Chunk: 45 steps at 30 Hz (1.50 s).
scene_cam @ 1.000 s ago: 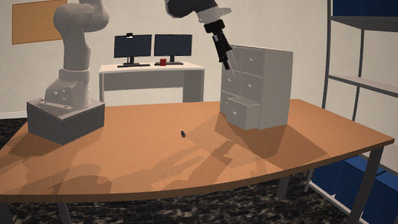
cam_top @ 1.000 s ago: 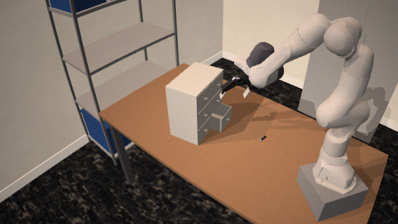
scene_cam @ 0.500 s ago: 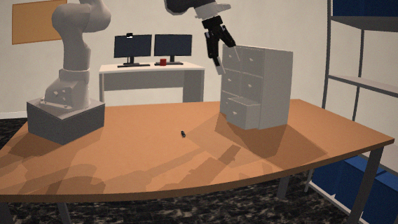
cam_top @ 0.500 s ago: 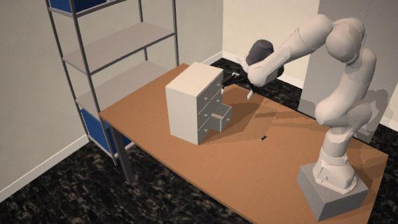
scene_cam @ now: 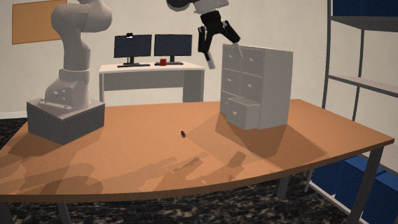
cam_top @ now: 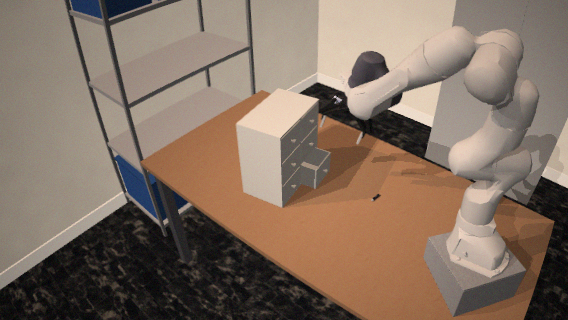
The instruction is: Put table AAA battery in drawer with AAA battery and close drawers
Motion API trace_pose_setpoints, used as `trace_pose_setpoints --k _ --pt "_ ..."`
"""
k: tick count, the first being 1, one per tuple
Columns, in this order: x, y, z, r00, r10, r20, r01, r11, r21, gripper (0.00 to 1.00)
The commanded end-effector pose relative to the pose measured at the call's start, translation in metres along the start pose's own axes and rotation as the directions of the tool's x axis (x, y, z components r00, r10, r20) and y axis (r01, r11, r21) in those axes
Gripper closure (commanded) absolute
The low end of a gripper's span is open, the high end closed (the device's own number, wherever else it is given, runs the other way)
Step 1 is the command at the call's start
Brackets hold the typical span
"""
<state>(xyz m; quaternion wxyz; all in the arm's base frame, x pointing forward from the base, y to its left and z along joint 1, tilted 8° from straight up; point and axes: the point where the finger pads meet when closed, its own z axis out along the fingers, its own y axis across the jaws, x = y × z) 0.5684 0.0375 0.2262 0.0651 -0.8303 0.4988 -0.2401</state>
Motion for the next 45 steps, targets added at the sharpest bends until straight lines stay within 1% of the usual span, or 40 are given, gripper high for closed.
trace_pose_setpoints --k 1,6,11,13,14,21,28,30,31,38,45 --pt "-0.004 0.009 -0.004 0.965 0.261 -0.026 -0.262 0.961 -0.085 0.0" --pt "-0.003 0.013 -0.012 0.919 0.39 -0.046 -0.393 0.913 -0.106 0.0" --pt "-0.002 0.017 -0.019 0.854 0.516 -0.068 -0.52 0.845 -0.125 0.0" --pt "-0.002 0.017 -0.019 0.854 0.516 -0.068 -0.52 0.845 -0.125 0.0" --pt "-0.002 0.018 -0.021 0.813 0.576 -0.08 -0.582 0.802 -0.138 0.0" --pt "-0.001 0.023 -0.03 0.679 0.725 -0.115 -0.733 0.661 -0.161 0.0" --pt "0.0 0.027 -0.038 0.515 0.843 -0.154 -0.854 0.489 -0.179 0.0" --pt "0.0 0.027 -0.038 0.515 0.843 -0.154 -0.854 0.489 -0.179 0.0" --pt "0.0 0.028 -0.039 0.449 0.877 -0.17 -0.889 0.419 -0.187 0.0" --pt "0.001 0.031 -0.045 0.259 0.941 -0.216 -0.956 0.218 -0.198 0.0" --pt "0.001 0.034 -0.05 0.061 0.961 -0.27 -0.98 0.006 -0.199 0.0"
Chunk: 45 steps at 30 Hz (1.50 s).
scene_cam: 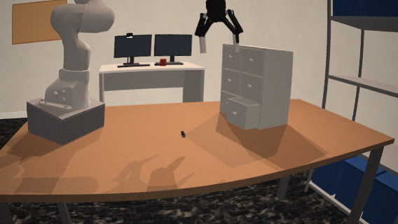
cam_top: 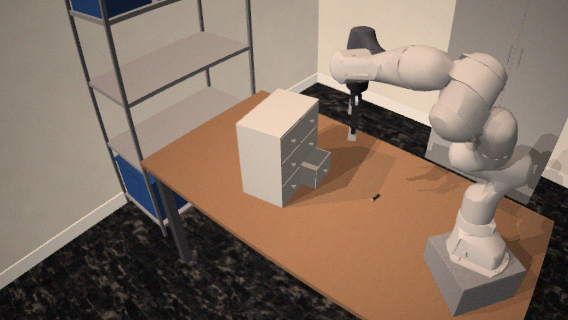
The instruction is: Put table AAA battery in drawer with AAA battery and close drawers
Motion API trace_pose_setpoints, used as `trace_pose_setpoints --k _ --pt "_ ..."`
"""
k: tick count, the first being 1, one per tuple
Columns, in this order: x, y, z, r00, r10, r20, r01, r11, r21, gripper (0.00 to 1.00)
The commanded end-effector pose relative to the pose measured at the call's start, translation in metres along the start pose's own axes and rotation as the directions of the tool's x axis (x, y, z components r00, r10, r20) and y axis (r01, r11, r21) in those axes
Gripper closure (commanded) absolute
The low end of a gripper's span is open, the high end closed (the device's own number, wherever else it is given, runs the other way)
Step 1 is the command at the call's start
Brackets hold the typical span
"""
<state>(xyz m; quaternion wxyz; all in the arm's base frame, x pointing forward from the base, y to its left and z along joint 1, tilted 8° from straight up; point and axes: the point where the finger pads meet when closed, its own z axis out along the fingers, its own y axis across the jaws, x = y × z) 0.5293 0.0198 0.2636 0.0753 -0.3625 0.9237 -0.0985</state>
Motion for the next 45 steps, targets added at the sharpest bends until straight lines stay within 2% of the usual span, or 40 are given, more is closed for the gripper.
trace_pose_setpoints --k 1,16,45 --pt "0.0037 0.0128 0.0017 0.971 0.233 -0.045 -0.236 0.97 -0.06 0.0" --pt "0.0071 0.0138 -0.0023 0.931 0.36 -0.059 -0.364 0.928 -0.084 0.0" --pt "0.0076 0.014 -0.0029 0.925 0.375 -0.061 -0.379 0.921 -0.086 0.0"
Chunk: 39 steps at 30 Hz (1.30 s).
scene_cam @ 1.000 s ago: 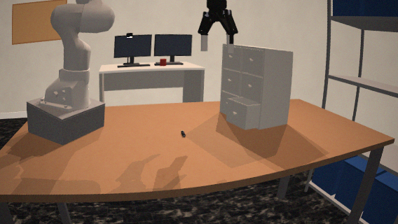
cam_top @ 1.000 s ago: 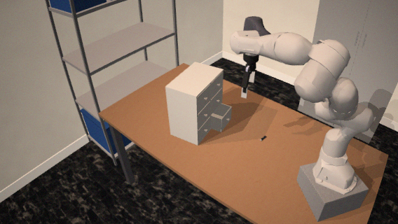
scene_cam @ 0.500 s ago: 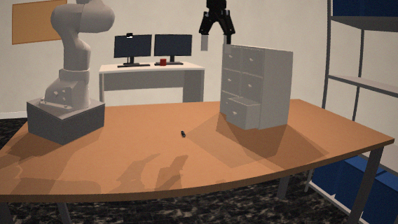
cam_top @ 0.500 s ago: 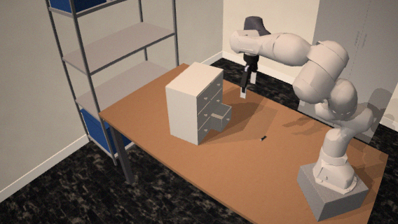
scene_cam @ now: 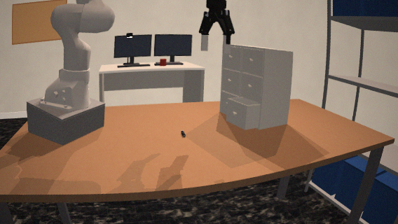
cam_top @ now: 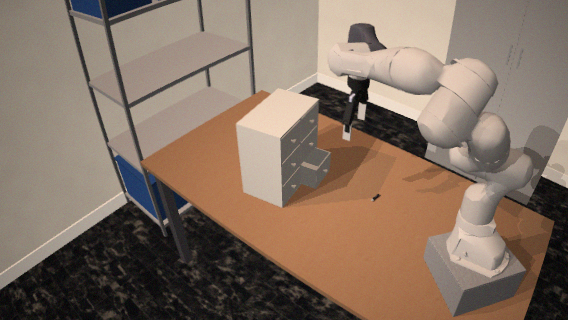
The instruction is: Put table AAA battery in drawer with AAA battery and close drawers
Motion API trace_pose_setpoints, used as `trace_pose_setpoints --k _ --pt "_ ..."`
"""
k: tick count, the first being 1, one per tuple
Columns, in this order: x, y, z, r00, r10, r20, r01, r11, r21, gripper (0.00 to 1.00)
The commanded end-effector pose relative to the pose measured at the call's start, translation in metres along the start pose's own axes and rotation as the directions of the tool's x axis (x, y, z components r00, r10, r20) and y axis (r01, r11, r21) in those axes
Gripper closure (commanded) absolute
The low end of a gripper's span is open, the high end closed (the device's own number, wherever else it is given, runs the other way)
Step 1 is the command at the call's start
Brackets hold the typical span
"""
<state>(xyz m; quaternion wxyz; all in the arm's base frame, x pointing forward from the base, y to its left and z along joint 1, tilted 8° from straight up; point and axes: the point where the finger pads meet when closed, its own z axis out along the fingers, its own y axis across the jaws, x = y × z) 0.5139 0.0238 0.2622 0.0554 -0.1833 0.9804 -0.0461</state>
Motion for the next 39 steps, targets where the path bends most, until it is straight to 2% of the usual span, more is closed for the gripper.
trace_pose_setpoints --k 1,25,39 --pt "-0.001 0.001 0.0 1.0 0.009 0.0 -0.009 1.0 -0.002 0.0" --pt "0.003 0.0 0.005 0.999 0.053 0.0 -0.053 0.999 0.0 0.0" --pt "0.015 -0.001 0.026 0.971 0.238 0.0 -0.238 0.971 0.0 0.0"
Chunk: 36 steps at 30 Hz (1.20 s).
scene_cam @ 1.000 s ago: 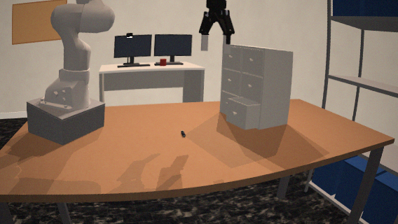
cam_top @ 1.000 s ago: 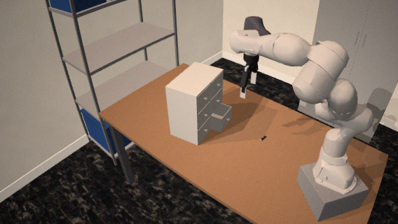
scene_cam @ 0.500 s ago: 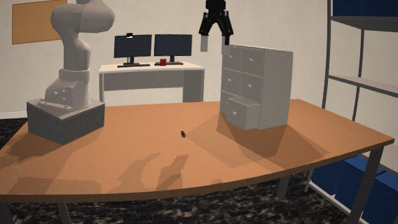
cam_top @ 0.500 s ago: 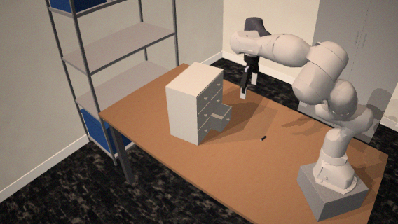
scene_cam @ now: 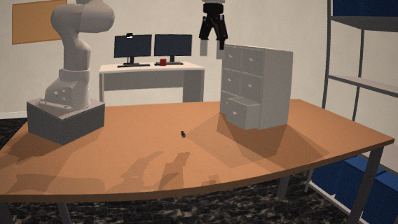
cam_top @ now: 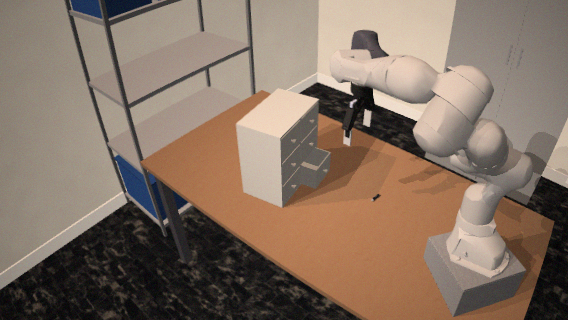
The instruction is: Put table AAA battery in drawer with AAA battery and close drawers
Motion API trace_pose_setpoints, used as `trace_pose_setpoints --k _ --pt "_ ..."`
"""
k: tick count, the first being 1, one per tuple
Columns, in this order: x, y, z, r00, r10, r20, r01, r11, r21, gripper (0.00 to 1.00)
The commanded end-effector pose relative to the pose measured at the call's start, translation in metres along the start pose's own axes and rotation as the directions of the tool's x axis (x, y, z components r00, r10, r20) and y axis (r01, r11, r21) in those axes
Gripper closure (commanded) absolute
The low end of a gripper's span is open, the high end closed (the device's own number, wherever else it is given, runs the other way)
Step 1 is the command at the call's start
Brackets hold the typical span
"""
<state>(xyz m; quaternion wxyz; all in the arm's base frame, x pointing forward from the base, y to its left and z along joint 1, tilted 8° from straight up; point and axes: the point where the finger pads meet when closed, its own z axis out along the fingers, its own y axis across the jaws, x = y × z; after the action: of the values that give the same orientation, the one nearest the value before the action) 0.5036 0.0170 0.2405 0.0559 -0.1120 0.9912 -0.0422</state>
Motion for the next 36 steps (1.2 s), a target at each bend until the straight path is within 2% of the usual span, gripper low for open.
trace_pose_setpoints --k 1,3,9,14,18,20,27,35,36 --pt "0.002 -0.001 0.007 0.993 0.115 0.005 -0.115 0.993 0.0 0.0" --pt "0.002 -0.001 0.007 0.993 0.115 0.005 -0.115 0.993 0.0 0.0" --pt "0.011 -0.002 0.022 0.969 0.247 0.005 -0.247 0.969 -0.001 0.0" --pt "0.019 -0.004 0.036 0.927 0.375 0.005 -0.375 0.927 -0.002 0.0" --pt "0.027 -0.005 0.049 0.874 0.485 0.004 -0.485 0.874 -0.003 0.0" --pt "0.027 -0.005 0.049 0.874 0.485 0.004 -0.485 0.874 -0.003 0.0" --pt "0.041 -0.008 0.075 0.739 0.674 0.003 -0.674 0.739 -0.004 0.0" --pt "0.057 -0.011 0.103 0.542 0.841 0.002 -0.841 0.542 -0.004 0.0" --pt "0.057 -0.011 0.103 0.542 0.841 0.002 -0.841 0.542 -0.004 0.0"
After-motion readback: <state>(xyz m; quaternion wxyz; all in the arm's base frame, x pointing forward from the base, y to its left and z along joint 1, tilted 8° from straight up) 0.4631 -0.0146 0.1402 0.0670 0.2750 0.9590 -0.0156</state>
